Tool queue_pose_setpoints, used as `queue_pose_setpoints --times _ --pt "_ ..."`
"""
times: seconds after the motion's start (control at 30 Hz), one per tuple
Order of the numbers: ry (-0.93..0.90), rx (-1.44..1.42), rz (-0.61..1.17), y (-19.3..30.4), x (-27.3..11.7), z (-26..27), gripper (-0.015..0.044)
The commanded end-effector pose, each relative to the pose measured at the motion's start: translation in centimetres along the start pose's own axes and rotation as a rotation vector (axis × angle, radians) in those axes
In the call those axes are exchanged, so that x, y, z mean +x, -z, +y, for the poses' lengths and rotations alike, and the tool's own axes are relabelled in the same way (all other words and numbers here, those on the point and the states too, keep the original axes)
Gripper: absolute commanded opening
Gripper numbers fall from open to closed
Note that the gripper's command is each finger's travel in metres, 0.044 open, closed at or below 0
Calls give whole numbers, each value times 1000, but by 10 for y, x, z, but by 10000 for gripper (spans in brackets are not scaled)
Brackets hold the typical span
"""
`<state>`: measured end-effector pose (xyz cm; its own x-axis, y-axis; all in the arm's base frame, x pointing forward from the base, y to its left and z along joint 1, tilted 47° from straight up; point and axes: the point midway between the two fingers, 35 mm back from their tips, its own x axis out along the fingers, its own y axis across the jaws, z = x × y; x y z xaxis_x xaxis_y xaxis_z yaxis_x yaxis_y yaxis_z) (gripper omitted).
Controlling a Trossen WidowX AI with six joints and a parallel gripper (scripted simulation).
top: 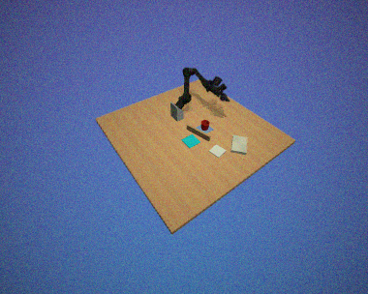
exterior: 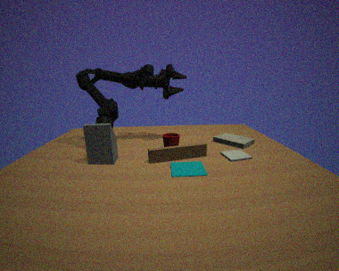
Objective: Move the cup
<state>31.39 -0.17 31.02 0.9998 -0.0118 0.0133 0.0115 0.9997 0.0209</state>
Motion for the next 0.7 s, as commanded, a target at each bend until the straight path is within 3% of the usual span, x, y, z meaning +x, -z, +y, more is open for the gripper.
queue_pose_setpoints --times 0.0,0.17,0.3,0.53,0.67 --pt "-4 6 17 4 2 0 374" --pt "-62 237 485 101 18 -2 242" --pt "-39 560 911 175 -2 -2 148" --pt "186 1314 1559 231 -62 12 148" --pt "262 1500 1673 232 -70 13 148"
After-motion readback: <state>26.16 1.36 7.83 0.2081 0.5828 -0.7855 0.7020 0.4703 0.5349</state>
